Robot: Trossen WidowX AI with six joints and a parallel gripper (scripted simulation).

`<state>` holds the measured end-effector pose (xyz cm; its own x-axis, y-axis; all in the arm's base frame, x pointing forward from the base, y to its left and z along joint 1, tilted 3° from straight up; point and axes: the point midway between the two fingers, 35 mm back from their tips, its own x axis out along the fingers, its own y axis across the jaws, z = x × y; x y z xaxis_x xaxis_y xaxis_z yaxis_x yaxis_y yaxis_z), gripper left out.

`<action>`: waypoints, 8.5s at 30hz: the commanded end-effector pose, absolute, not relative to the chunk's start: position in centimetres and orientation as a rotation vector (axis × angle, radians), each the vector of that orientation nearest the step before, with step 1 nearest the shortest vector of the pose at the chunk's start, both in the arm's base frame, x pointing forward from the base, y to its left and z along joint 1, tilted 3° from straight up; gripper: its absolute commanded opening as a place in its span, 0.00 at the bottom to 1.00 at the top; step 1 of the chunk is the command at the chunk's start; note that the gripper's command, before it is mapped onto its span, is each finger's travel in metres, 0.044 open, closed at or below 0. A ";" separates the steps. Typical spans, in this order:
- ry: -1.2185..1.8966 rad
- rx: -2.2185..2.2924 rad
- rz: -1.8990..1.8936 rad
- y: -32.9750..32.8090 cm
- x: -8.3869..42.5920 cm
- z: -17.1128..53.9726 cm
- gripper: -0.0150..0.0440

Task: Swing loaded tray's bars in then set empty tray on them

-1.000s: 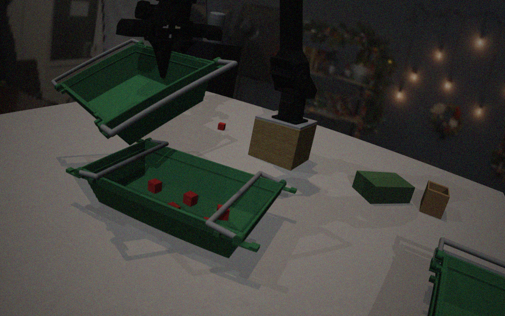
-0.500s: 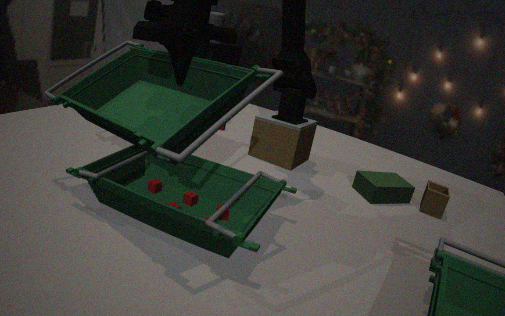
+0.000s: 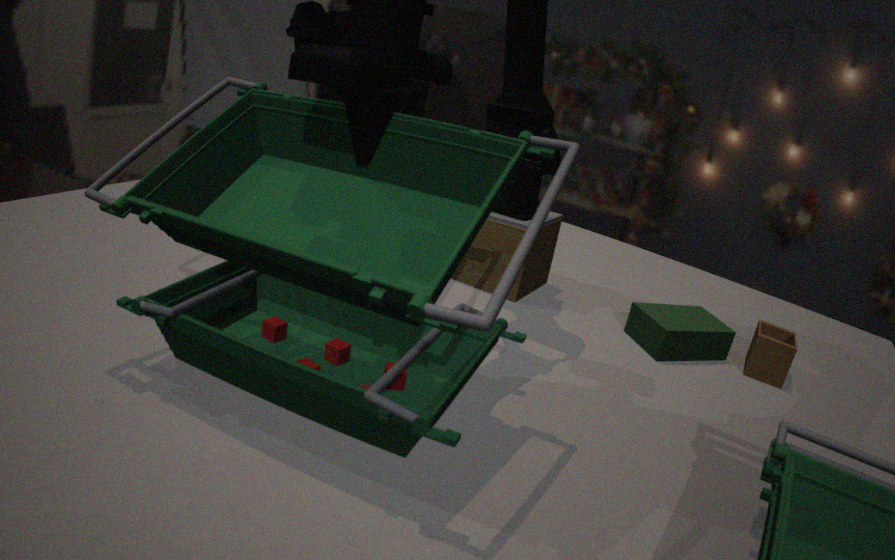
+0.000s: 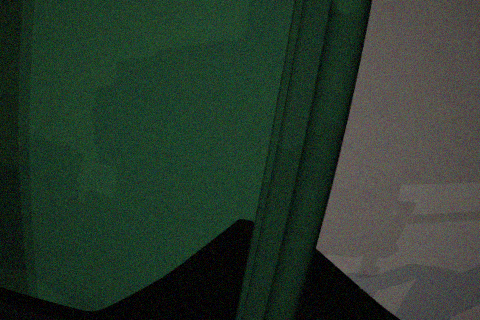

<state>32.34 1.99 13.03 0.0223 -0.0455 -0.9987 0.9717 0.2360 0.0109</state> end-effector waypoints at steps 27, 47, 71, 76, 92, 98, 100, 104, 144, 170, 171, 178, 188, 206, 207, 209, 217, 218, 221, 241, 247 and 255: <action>1.260 0.991 -1.009 2.7 32.5 13.5 0.25; 1.260 0.991 -1.009 2.6 32.5 13.4 0.25; 1.260 0.990 -1.009 2.5 32.4 9.8 0.25; 1.260 0.990 -1.009 2.4 32.3 9.2 0.25; 1.261 0.990 -1.010 2.1 31.3 7.8 0.25; 1.261 0.989 -1.010 2.0 31.0 7.4 0.25; 1.261 0.989 -1.010 2.0 30.9 7.2 0.25; 1.261 0.989 -1.010 1.9 30.7 6.7 0.25; 1.261 0.989 -1.011 1.6 30.0 4.7 0.25; 1.261 0.988 -1.011 1.5 29.8 4.2 0.25; 1.261 0.988 -1.011 1.5 29.8 4.2 0.25; 1.261 0.988 -1.011 1.5 29.8 4.2 0.25; 1.261 0.988 -1.011 1.5 29.8 4.2 0.25; 1.261 0.988 -1.011 1.5 29.8 4.2 0.25; 1.245 1.004 -0.993 1.6 30.2 4.6 0.25; 1.248 1.001 -0.996 1.6 30.1 4.4 0.25; 1.261 0.988 -1.011 1.4 29.6 3.3 0.25; 1.261 0.988 -1.011 1.4 29.6 3.3 0.25; 1.261 0.988 -1.011 1.4 29.6 3.3 0.25; 1.261 0.988 -1.011 1.4 29.6 3.3 0.25; 1.261 0.988 -1.011 1.4 29.6 3.3 0.25; 1.261 0.988 -1.011 1.4 29.6 3.3 0.25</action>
<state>30.21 1.52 3.93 0.0719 -0.0393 -0.9966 0.9628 0.2638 0.0591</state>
